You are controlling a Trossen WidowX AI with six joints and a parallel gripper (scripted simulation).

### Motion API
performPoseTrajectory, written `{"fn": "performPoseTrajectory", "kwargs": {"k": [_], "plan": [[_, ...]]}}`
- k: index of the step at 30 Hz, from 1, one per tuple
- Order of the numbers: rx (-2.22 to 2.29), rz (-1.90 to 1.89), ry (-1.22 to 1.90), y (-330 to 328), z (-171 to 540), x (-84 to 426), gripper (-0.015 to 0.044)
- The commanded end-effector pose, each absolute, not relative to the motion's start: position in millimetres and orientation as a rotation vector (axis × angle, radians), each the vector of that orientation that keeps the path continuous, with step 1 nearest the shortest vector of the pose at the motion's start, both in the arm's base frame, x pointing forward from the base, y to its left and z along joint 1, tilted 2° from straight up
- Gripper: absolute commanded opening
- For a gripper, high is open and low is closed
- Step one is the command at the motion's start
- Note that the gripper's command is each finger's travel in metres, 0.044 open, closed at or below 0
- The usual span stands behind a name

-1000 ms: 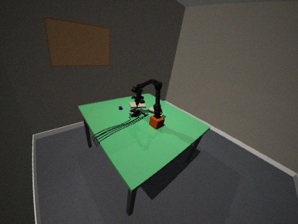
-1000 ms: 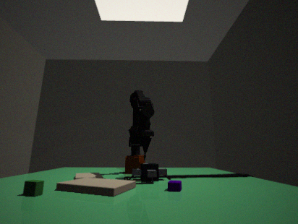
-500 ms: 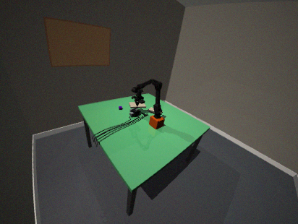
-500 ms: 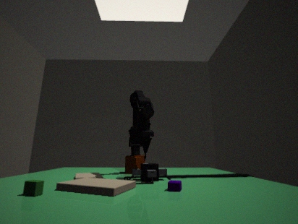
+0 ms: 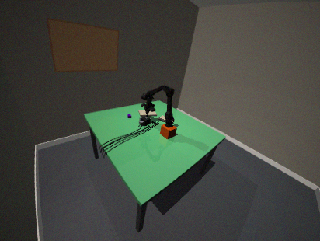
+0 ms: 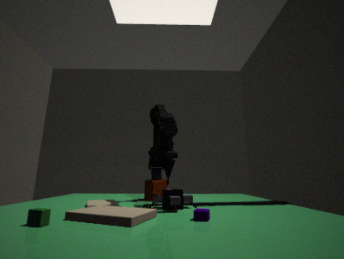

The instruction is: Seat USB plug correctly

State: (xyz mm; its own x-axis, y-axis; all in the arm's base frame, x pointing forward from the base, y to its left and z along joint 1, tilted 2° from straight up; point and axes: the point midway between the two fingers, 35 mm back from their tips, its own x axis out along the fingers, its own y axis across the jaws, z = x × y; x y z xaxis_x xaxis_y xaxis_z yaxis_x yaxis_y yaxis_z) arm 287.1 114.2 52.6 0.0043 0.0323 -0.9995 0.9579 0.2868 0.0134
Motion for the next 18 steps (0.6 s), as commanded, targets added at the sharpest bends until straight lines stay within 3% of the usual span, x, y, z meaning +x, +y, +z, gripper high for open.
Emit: {"fn": "performPoseTrajectory", "kwargs": {"k": [1,18], "plan": [[1.019,-0.966,1.357,114.8,51.3,286.7,0.0],[1.028,-0.963,1.366,115.6,49.3,286.5,0.0]]}}
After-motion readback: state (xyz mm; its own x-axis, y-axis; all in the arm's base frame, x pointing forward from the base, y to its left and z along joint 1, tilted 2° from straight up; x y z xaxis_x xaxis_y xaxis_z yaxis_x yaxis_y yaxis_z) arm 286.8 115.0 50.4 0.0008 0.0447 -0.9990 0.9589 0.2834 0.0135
